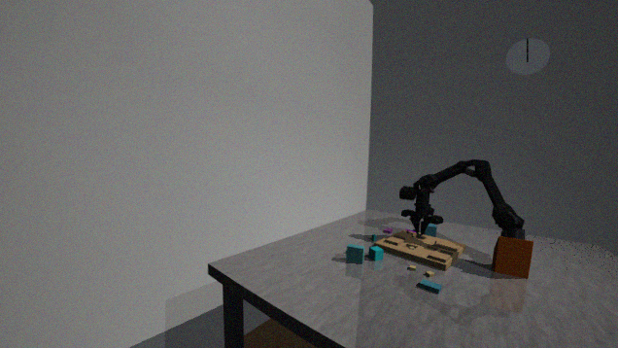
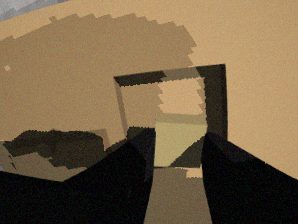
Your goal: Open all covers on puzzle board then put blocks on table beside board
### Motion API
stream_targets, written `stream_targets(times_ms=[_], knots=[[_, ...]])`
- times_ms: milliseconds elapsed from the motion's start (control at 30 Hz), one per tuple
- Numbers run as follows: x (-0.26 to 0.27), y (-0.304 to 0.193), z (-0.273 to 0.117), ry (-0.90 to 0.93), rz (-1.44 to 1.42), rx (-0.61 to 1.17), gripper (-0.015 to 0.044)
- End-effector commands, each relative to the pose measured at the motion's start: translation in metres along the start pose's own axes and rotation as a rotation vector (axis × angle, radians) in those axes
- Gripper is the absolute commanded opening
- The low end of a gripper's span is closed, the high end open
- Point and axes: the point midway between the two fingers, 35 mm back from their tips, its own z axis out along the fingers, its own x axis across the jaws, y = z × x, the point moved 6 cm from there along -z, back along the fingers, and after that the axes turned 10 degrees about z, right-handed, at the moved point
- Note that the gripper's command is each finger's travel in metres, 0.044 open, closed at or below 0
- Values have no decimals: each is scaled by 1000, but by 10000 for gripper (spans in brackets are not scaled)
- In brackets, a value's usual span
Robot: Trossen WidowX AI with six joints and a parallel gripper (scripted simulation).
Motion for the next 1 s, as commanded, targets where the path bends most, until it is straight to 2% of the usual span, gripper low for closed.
stream_targets(times_ms=[0,467,967], knots=[[1,0,-6,3,3,0,80],[0,0,-24,3,2,1,80],[1,0,-62,1,1,2,80]])
